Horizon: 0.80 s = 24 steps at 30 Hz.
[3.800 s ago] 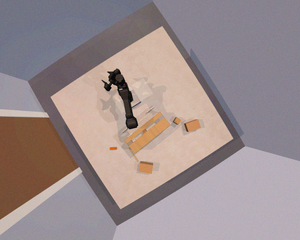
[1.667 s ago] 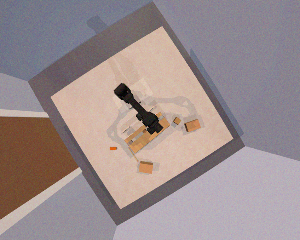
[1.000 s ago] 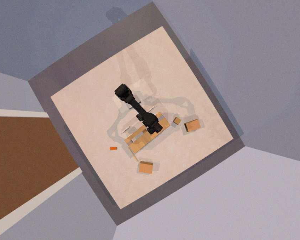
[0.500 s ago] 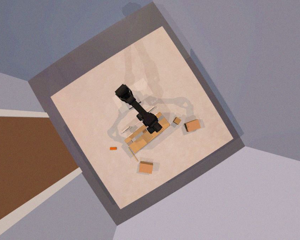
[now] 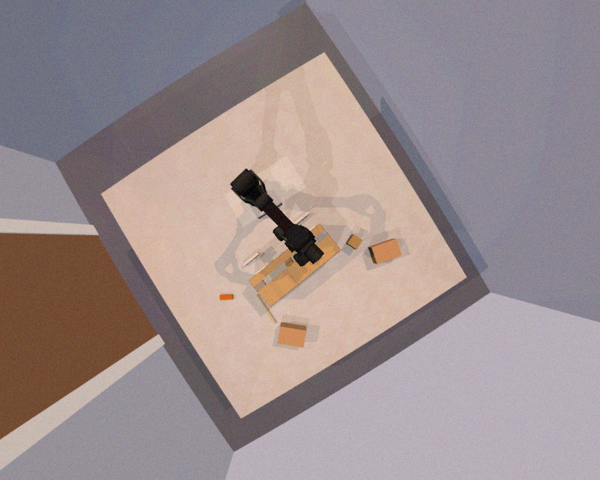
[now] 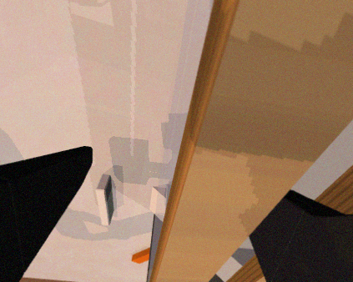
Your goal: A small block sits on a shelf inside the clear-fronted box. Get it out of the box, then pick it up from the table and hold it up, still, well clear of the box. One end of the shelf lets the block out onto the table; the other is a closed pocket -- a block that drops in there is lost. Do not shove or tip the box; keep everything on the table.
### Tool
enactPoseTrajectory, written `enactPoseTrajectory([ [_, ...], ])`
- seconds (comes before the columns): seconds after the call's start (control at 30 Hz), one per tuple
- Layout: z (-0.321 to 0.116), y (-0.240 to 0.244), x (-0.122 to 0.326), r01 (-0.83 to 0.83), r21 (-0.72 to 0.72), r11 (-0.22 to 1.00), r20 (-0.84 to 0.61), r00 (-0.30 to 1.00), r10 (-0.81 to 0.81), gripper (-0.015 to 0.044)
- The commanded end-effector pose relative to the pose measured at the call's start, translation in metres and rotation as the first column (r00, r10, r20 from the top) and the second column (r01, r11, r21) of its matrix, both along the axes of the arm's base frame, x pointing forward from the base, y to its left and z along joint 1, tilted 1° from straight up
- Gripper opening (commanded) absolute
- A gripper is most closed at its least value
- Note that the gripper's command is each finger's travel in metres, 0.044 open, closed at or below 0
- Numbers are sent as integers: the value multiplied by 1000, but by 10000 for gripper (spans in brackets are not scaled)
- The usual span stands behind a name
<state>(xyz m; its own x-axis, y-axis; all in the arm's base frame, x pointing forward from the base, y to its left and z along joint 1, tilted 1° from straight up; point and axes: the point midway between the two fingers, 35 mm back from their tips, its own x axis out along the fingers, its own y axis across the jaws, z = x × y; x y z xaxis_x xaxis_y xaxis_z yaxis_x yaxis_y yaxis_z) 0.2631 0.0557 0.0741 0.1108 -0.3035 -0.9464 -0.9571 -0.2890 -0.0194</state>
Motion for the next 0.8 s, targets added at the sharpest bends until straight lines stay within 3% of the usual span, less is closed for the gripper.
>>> enactPoseTrajectory([
  [0.0,0,-4,1,-1,-1,1000,-1,1000,1,400],
  [0.77,0,-55,16,-1,-6,1000,0,1000,1,400],
])
